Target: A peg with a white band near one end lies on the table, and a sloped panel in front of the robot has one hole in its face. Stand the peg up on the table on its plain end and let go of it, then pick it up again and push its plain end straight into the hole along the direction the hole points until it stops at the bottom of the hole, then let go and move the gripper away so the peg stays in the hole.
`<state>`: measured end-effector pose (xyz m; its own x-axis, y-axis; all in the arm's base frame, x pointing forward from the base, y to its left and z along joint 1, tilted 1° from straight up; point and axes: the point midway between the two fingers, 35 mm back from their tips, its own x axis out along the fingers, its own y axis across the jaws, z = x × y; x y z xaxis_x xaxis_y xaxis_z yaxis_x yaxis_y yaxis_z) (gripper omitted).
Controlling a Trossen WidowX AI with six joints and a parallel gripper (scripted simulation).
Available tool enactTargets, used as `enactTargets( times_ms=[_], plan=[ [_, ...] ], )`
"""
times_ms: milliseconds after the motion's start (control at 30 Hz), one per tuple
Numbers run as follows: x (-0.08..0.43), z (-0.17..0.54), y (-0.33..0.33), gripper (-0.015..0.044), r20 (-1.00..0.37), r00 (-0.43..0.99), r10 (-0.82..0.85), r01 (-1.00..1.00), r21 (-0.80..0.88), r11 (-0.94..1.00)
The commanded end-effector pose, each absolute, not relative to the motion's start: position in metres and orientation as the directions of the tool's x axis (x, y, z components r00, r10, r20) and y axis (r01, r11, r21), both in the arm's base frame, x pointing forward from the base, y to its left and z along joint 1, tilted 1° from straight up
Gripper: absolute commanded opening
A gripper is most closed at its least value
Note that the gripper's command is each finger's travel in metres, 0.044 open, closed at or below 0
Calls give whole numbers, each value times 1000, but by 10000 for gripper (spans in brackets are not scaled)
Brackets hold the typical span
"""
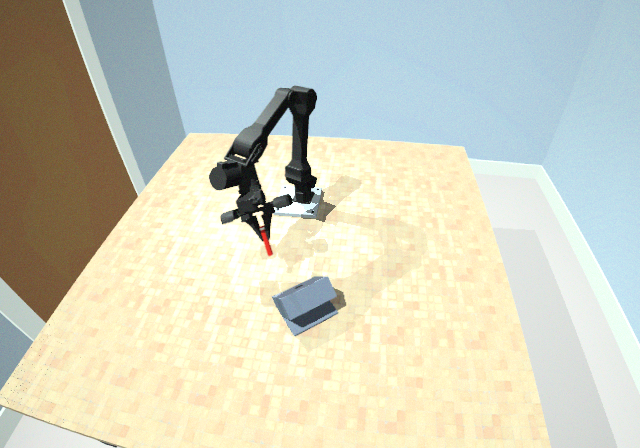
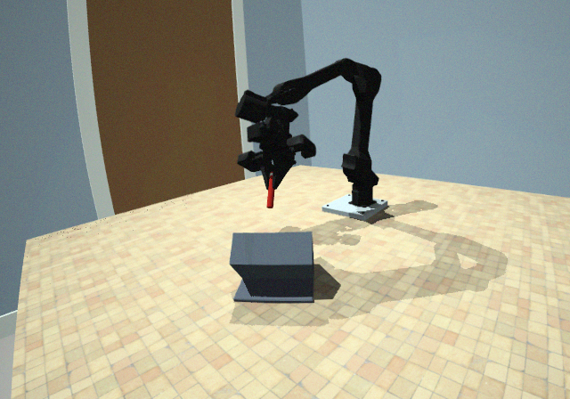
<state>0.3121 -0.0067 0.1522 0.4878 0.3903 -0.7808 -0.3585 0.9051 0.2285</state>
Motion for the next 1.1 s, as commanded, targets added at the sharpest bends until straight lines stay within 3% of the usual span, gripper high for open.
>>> enactTargets(
  times_ms=[0, 1067],
  plan=[
    [314, 155, 4, 0, -744, 508, 434, -369, 267, 890],
    [339, 139, 46, 0, -662, 538, 523, -402, 343, 849]
  ],
)
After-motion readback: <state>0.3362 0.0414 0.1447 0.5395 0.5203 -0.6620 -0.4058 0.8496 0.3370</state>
